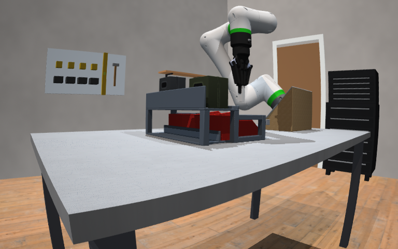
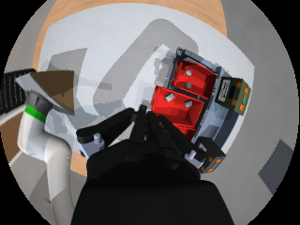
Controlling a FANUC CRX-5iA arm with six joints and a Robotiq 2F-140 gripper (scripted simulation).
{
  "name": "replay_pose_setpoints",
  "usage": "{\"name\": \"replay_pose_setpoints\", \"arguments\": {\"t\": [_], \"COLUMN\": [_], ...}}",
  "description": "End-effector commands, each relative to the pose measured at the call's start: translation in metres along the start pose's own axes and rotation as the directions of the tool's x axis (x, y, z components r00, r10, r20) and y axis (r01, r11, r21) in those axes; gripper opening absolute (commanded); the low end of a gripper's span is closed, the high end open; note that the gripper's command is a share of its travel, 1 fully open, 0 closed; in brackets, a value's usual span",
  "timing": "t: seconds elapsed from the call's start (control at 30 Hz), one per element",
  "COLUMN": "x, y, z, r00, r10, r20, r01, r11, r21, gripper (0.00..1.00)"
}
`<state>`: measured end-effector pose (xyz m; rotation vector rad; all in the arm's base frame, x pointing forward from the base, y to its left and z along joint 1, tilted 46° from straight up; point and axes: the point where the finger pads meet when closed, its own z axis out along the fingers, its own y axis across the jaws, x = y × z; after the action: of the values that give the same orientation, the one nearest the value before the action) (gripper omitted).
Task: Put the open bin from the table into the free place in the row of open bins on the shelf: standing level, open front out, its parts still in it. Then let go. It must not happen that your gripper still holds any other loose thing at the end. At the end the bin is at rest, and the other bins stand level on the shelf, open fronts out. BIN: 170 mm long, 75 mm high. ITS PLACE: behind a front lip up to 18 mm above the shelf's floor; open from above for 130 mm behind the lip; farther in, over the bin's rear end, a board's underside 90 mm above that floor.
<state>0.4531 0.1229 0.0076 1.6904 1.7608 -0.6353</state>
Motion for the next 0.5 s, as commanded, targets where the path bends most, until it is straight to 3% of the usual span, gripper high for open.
{"name": "replay_pose_setpoints", "arguments": {"t": [0.0, 0.47], "x": [0.0, 0.0], "y": [0.0, 0.0], "z": [0.001, 0.018], "r00": [1.0, 1.0], "r10": [0.0, 0.0], "r20": [0.0, -0.001], "r01": [0.0, 0.0], "r11": [1.0, 1.0], "r21": [0.0, 0.0], "gripper": [0.0, 0.0]}}
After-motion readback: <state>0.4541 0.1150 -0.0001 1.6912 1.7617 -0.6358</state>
